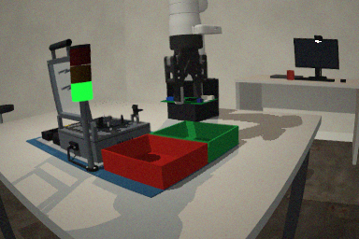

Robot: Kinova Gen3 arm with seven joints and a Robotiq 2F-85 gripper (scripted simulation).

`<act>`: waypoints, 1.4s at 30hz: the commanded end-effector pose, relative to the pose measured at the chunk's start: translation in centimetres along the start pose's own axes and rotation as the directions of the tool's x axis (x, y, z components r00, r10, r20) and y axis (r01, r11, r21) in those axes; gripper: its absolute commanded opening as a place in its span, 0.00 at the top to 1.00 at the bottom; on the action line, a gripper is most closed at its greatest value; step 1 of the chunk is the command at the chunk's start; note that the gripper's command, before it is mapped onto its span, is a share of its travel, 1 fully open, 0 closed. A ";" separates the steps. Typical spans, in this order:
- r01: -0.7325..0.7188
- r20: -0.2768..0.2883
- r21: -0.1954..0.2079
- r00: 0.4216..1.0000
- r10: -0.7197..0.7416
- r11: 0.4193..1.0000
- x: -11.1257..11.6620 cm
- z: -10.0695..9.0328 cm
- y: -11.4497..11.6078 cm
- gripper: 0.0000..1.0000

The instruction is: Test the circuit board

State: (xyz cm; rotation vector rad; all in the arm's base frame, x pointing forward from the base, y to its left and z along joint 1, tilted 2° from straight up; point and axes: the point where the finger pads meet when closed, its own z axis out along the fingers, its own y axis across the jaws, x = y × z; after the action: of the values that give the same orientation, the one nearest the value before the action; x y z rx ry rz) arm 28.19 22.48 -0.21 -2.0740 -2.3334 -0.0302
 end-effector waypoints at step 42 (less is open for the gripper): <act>0.002 -0.001 0.000 1.000 -0.002 1.000 0.9 1.2 -0.4 0.23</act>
State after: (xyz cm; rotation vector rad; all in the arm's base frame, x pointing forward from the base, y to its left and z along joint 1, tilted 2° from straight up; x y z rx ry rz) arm 27.81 23.05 -0.94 -2.0687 -2.3436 -0.0296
